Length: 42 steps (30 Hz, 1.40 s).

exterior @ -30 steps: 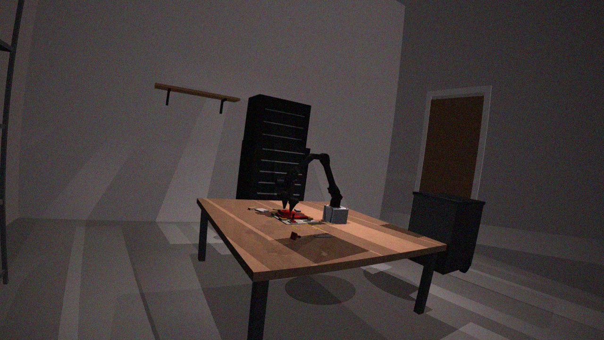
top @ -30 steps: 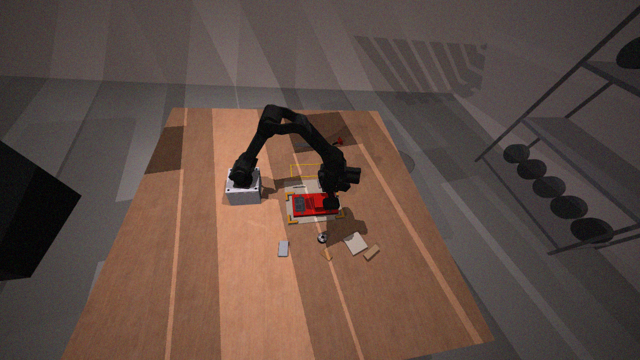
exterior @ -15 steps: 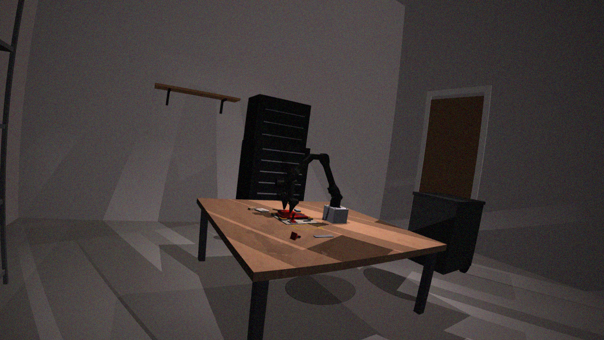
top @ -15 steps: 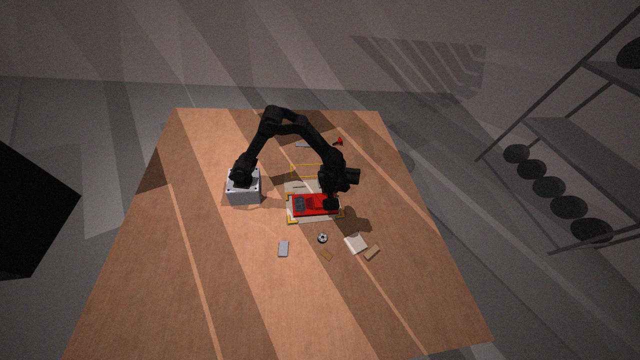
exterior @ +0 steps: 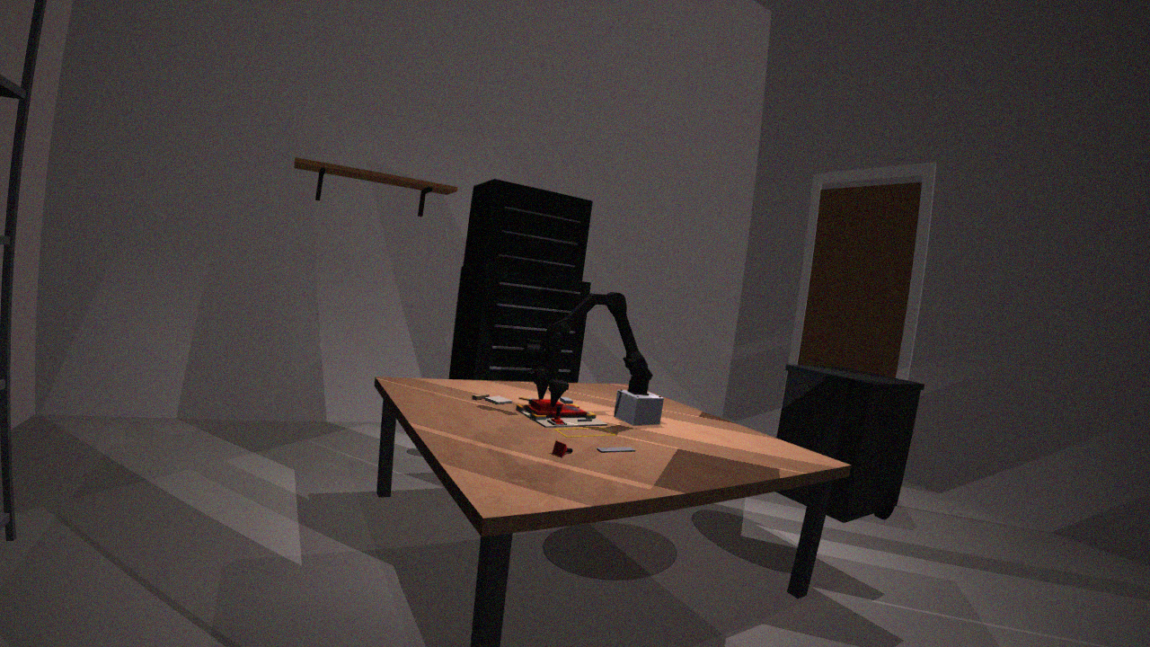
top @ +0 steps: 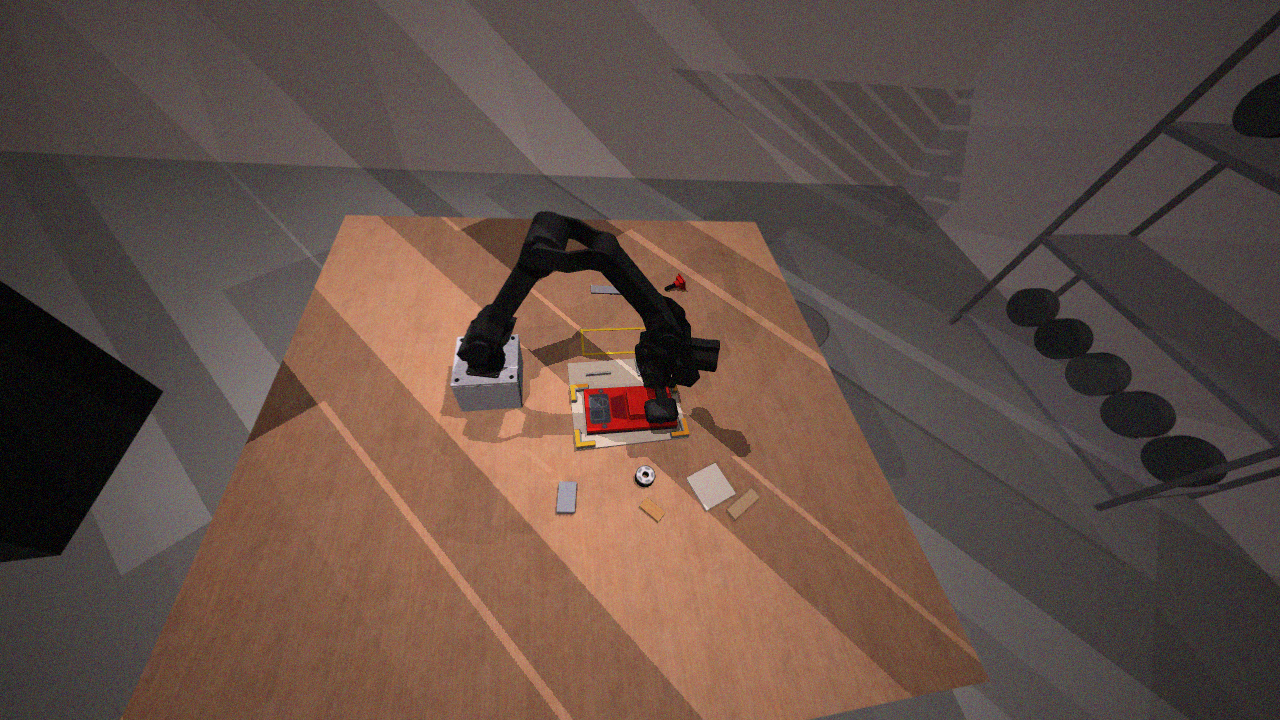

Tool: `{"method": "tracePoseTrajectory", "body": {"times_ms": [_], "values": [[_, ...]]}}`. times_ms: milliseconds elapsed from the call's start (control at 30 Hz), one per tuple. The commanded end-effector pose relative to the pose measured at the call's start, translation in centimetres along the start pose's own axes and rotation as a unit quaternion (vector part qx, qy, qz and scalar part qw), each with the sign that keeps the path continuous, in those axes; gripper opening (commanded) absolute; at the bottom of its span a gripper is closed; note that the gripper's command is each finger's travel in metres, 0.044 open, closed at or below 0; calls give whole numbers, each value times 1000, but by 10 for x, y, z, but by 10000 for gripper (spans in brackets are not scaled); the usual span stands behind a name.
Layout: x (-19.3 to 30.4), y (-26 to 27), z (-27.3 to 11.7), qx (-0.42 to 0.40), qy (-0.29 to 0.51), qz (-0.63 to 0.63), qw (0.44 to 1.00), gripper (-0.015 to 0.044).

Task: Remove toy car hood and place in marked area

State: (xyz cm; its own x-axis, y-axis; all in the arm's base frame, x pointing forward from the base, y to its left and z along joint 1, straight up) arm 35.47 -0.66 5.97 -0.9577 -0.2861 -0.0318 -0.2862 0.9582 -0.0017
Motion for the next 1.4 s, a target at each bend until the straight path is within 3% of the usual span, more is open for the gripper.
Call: {"method": "tracePoseTrajectory", "body": {"times_ms": [0, 467, 600, 900, 1233, 1367], "values": [[2, 0, 4, 1, 4, -3, 1000, 440], [2, 0, 10, 1, 4, -3, 1000, 440], [0, 0, 7, 0, 0, 0, 1000, 335], [0, 0, 7, 0, 0, 0, 1000, 275], [0, 0, 3, 0, 0, 0, 1000, 12], [0, 0, 0, 0, 0, 0, 1000, 0]]}}
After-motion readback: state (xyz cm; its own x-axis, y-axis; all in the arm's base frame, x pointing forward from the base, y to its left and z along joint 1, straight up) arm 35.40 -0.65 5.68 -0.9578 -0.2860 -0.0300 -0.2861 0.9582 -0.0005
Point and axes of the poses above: the point midway between the two fingers, 35 mm back from their tips, its own z axis out along the fingers, its own y axis across the jaws, x = y × z, the point moved 8 cm from there along -z, back along the fingers, and after that the axes turned 5 degrees about -z, right-handed, at the moved point
